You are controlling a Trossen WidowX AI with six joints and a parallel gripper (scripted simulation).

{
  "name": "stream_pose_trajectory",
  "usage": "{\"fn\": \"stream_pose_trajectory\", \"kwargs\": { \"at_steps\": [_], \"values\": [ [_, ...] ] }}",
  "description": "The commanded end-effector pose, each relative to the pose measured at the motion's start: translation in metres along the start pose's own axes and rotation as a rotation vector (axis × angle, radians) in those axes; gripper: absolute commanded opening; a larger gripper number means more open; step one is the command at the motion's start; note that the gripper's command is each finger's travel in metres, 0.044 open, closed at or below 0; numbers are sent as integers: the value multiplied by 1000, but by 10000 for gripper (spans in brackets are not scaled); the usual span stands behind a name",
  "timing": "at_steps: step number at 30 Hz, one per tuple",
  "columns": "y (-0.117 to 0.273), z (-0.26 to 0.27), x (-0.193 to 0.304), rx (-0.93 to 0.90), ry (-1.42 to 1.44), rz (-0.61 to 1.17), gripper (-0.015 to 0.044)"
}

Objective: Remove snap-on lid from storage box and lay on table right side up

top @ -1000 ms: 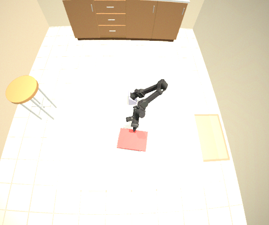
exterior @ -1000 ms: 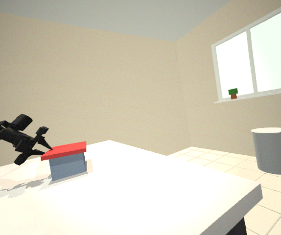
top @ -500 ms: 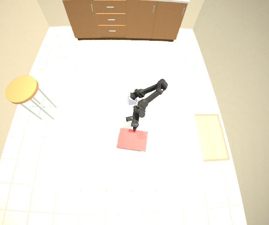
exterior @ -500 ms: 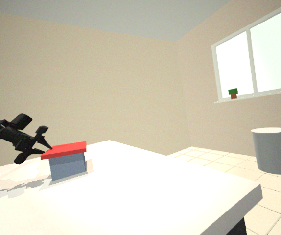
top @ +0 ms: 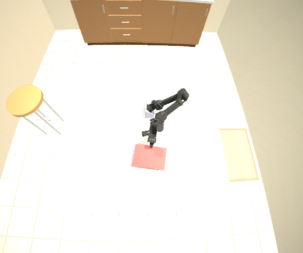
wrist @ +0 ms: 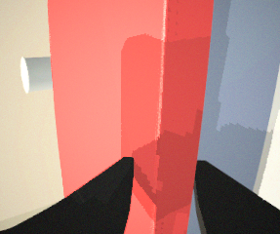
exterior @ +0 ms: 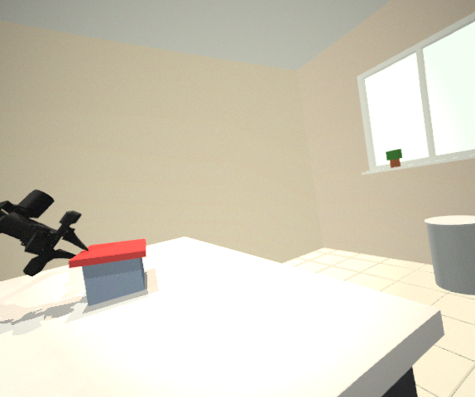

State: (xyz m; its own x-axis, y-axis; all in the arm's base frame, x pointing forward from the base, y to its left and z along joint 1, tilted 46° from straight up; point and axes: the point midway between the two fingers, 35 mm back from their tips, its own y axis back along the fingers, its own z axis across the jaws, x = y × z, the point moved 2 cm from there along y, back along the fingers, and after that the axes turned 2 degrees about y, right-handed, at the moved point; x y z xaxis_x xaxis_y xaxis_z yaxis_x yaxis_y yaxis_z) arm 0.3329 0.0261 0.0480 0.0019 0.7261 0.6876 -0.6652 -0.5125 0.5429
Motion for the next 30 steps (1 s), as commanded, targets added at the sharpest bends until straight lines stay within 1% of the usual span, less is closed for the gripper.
{"fn": "stream_pose_trajectory", "kwargs": {
  "at_steps": [1, 30],
  "values": [
    [1, 2, 0, -2, 3, 0, 0],
    [-1, 2, 0, -1, 0, 0, 0]
  ]
}}
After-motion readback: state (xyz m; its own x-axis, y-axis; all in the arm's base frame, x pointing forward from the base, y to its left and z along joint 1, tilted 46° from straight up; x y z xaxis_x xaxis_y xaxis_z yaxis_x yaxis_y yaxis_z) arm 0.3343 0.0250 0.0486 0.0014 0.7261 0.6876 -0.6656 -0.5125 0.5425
